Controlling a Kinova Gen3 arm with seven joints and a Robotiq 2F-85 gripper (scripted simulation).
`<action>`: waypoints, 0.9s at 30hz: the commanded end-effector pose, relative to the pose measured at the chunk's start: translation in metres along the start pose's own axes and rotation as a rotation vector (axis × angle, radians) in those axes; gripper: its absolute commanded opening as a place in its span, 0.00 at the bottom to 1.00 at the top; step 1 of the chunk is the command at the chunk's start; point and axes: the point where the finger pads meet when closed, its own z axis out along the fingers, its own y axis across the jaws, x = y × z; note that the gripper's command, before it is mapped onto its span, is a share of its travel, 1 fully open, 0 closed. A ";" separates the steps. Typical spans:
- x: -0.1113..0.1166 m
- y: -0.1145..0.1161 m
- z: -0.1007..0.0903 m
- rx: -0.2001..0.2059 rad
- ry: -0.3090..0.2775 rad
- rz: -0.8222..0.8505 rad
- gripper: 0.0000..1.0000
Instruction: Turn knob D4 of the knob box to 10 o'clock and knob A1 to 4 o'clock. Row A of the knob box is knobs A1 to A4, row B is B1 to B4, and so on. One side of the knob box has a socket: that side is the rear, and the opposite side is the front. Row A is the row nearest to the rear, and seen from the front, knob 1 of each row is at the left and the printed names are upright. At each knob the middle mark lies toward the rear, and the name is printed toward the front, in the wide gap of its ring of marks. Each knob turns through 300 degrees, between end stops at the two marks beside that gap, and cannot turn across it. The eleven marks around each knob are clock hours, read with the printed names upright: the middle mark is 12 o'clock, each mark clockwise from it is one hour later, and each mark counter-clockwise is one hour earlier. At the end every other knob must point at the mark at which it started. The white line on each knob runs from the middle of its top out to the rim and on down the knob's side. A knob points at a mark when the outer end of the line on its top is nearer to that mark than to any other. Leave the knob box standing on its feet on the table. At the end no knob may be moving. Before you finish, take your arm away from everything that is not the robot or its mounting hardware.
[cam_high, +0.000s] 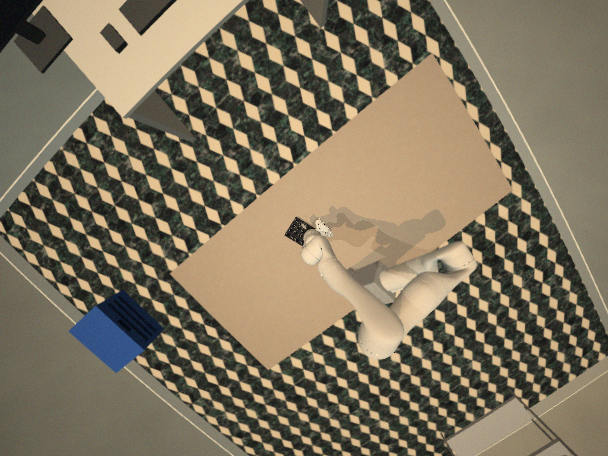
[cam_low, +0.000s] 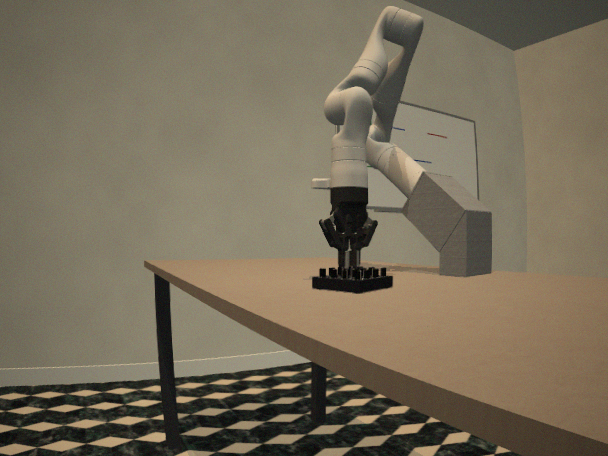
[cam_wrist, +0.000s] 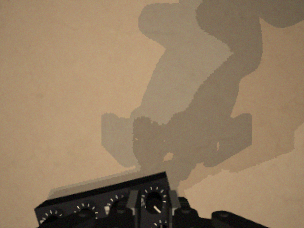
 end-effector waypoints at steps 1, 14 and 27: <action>0.000 0.000 0.000 0.000 0.000 0.000 0.19; 0.000 0.000 0.000 0.000 0.000 0.000 0.19; 0.000 0.000 0.000 0.000 0.000 0.000 0.08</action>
